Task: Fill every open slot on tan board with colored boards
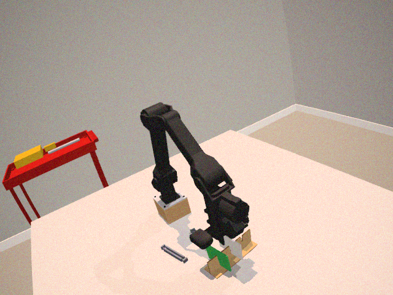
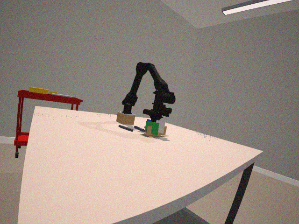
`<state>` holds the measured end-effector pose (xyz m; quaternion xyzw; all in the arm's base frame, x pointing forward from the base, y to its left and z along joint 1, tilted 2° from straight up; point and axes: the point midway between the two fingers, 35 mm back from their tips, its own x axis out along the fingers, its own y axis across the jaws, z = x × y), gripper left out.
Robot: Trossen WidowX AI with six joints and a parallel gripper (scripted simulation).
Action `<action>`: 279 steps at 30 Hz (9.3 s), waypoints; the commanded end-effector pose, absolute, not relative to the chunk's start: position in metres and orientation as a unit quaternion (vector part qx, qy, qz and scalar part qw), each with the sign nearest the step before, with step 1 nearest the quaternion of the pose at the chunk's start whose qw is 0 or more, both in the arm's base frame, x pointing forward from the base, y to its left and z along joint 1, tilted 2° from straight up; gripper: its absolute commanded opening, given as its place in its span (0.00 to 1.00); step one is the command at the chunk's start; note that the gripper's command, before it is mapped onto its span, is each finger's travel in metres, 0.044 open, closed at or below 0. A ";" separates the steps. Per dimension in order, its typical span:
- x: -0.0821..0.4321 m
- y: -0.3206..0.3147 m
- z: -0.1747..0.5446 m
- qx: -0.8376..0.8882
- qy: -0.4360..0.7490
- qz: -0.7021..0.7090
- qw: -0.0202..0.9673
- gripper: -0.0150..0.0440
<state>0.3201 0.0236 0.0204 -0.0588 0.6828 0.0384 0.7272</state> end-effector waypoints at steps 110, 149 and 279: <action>0.172 0.103 0.035 -0.087 0.686 0.071 0.719 0.57; 0.174 0.102 -0.016 -0.087 0.686 0.071 0.719 0.48; 0.311 0.076 0.091 -0.055 0.683 0.038 0.727 0.25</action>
